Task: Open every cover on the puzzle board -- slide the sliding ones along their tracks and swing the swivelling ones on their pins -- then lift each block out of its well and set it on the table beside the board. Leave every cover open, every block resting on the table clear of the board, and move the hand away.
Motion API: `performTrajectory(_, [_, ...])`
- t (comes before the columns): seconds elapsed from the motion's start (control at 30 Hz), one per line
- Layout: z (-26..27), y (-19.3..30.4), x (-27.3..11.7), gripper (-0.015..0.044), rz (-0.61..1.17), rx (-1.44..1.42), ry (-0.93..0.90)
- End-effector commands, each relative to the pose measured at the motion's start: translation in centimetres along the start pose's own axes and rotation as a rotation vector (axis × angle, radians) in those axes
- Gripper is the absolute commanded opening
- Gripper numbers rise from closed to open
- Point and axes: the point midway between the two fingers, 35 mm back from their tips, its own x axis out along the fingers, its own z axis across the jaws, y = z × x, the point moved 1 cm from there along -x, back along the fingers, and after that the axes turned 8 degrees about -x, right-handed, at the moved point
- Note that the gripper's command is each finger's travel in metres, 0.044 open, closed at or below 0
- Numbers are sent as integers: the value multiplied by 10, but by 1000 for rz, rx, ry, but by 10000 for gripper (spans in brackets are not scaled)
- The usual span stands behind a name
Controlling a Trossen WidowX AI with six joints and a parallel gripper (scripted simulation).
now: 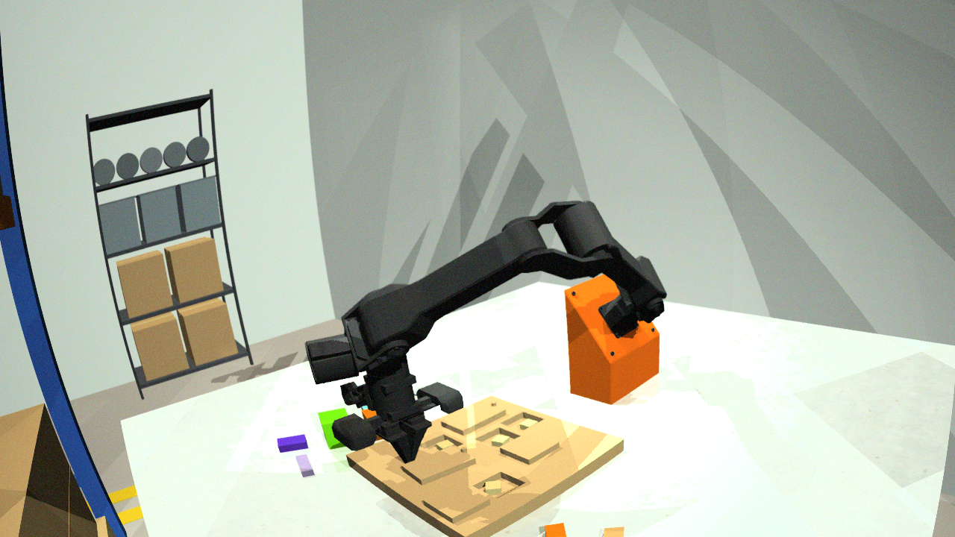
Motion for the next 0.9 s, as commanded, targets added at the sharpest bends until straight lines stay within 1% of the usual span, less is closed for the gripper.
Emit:
performTrajectory(0.0, [4,5,0,0,4,2,-3])
performTrajectory(0.87, [6,5,-32,0,2,2,-3])
